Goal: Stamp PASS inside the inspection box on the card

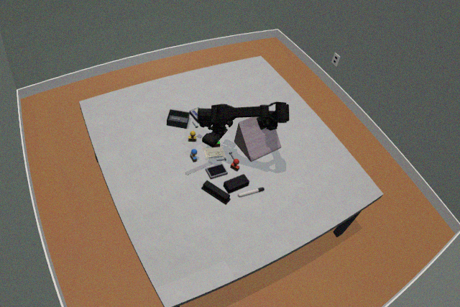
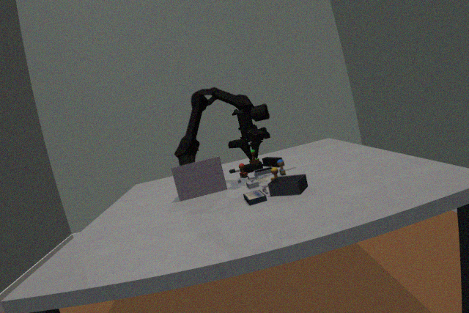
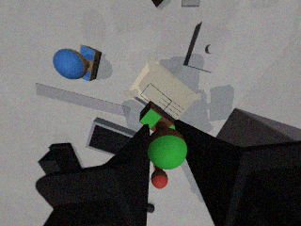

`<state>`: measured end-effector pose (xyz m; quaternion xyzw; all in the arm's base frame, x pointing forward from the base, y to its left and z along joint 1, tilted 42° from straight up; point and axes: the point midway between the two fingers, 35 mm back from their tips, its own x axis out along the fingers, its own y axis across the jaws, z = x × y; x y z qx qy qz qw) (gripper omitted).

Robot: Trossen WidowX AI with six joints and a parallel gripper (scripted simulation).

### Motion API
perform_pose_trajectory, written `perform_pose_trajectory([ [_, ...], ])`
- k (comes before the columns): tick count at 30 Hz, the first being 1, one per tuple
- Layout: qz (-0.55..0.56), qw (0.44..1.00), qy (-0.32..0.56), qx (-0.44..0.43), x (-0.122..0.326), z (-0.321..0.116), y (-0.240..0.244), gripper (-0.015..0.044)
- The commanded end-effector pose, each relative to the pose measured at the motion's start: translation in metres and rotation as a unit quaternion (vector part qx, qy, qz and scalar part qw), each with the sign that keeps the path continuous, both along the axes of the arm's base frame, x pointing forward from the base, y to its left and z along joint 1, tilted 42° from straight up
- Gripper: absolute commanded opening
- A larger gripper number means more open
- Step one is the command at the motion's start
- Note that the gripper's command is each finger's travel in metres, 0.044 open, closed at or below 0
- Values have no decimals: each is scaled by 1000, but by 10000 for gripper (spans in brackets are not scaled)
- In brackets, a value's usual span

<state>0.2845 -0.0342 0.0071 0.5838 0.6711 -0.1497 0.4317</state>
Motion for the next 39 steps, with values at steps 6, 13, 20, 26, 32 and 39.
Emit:
perform_pose_trajectory([
  [6, -3, 1000, 5, -1, 0, -6, 3, 0],
  [13, -3, 1000, 5, -2, 1, -10, 6, 0],
  [20, -3, 1000, 5, -2, 1, -13, 9, 0],
  [26, -3, 1000, 5, -3, 1, -16, 12, 0],
  [32, -4, 1000, 5, -3, 2, -19, 14, 0],
  [39, -4, 1000, 5, -3, 2, -23, 18, 0],
])
